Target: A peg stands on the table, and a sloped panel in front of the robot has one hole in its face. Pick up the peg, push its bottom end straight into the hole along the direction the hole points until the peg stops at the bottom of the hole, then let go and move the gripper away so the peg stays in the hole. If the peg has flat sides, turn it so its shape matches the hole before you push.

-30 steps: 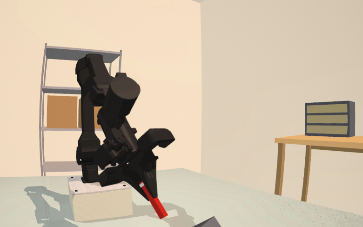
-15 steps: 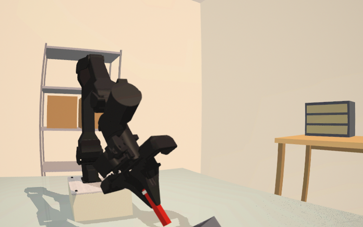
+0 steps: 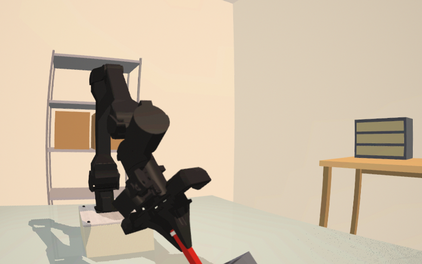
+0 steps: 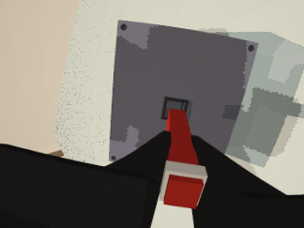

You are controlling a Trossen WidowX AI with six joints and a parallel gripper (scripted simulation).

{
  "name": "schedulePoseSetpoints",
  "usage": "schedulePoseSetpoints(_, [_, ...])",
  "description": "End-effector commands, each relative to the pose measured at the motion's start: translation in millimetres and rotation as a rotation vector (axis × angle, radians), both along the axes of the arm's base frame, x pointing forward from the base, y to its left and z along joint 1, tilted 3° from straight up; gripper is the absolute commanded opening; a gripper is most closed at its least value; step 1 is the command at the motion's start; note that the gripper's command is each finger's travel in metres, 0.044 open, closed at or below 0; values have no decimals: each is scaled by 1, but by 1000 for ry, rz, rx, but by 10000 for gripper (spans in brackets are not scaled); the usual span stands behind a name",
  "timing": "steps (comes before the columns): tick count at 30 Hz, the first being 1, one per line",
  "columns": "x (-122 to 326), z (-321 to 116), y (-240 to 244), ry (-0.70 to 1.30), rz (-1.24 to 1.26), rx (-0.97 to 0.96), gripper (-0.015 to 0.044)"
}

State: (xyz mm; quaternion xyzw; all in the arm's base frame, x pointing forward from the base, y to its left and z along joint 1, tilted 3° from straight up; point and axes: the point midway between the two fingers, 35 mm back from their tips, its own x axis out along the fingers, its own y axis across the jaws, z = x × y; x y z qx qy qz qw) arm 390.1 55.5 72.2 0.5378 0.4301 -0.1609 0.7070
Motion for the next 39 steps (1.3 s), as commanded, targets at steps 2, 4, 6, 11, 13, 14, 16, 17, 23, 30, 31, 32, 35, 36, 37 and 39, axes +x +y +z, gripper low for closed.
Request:
schedulePoseSetpoints(2, [5,-5,1,-3,-5,0,0])
schedulePoseSetpoints(4, [3,-4,1,-1,-2,0,0])
schedulePoseSetpoints(6, [2,-2,1,0,0,0,0])
schedulePoseSetpoints(11, [2,-2,1,0,0,0,0])
schedulePoseSetpoints(13, [2,-2,1,0,0,0,0])
schedulePoseSetpoints(14, [2,-2,1,0,0,0,0])
schedulePoseSetpoints(16, [2,-2,1,0,0,0,0])
schedulePoseSetpoints(17, [2,-2,1,0,0,0,0])
schedulePoseSetpoints(23, [4,-5,1,0,0,0,0])
schedulePoseSetpoints(30, [6,-6,2,0,0,0,0])
schedulePoseSetpoints(31, [7,-6,2,0,0,0,0])
schedulePoseSetpoints(32, [7,-6,2,0,0,0,0])
schedulePoseSetpoints(35, [8,-7,2,0,0,0,0])
schedulePoseSetpoints(36, [8,-7,2,0,0,0,0])
schedulePoseSetpoints(37, [9,-7,2,0,0,0,0])
schedulePoseSetpoints(39, [10,-8,3,0,0,0,0])
